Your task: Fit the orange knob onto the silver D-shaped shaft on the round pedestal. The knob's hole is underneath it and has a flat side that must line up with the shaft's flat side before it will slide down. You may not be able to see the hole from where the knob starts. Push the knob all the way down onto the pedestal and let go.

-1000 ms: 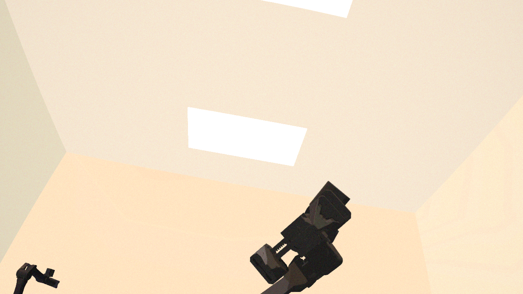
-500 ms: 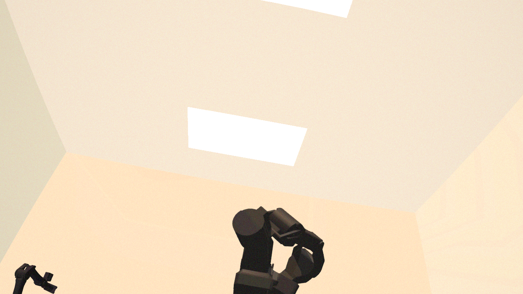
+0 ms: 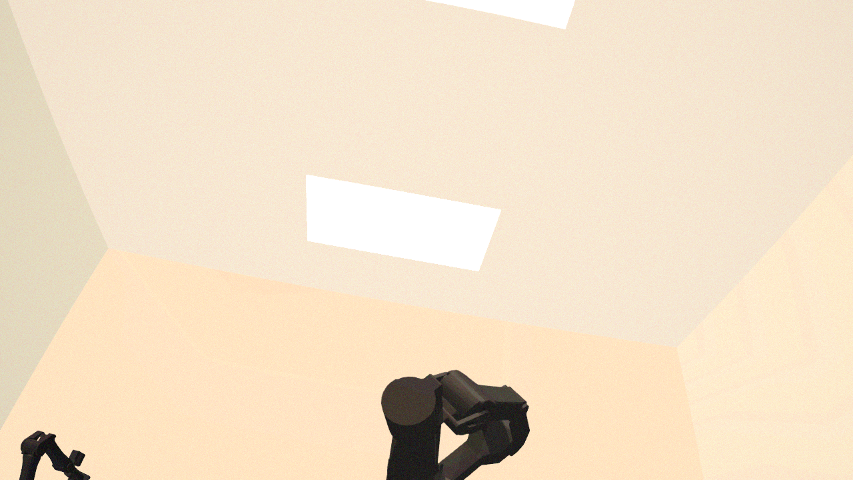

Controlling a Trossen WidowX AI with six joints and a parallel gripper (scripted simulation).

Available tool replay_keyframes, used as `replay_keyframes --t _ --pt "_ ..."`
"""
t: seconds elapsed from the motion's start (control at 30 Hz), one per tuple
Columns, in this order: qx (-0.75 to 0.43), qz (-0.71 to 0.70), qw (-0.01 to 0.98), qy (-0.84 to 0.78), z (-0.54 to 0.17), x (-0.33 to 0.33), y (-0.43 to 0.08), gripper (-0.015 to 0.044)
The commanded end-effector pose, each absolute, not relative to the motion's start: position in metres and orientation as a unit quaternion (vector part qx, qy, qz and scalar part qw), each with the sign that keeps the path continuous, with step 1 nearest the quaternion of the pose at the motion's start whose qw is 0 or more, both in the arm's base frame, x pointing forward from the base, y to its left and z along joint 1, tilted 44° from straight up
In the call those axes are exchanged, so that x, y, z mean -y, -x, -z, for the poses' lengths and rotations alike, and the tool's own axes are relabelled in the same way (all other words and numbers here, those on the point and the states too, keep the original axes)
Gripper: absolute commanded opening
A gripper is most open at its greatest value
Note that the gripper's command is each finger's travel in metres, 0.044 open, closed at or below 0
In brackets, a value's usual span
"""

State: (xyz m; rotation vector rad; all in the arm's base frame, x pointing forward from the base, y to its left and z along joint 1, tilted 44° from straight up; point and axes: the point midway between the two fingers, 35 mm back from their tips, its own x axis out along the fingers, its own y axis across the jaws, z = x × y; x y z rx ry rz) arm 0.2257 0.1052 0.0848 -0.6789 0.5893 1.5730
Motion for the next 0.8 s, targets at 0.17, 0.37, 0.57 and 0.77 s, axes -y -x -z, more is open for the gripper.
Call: replay_keyframes --t 0.17,0.37,0.57,0.77 --pt "-0.258 -0.684 0.618 0.291 -0.072 -0.115 -0.224 0.0440" --pt "-0.258 -0.683 0.617 0.292 -0.065 -0.122 -0.224 0.0440" --pt "-0.259 -0.683 0.617 0.292 -0.057 -0.129 -0.224 0.0440" --pt "-0.258 -0.683 0.617 0.292 -0.051 -0.135 -0.223 0.0440"
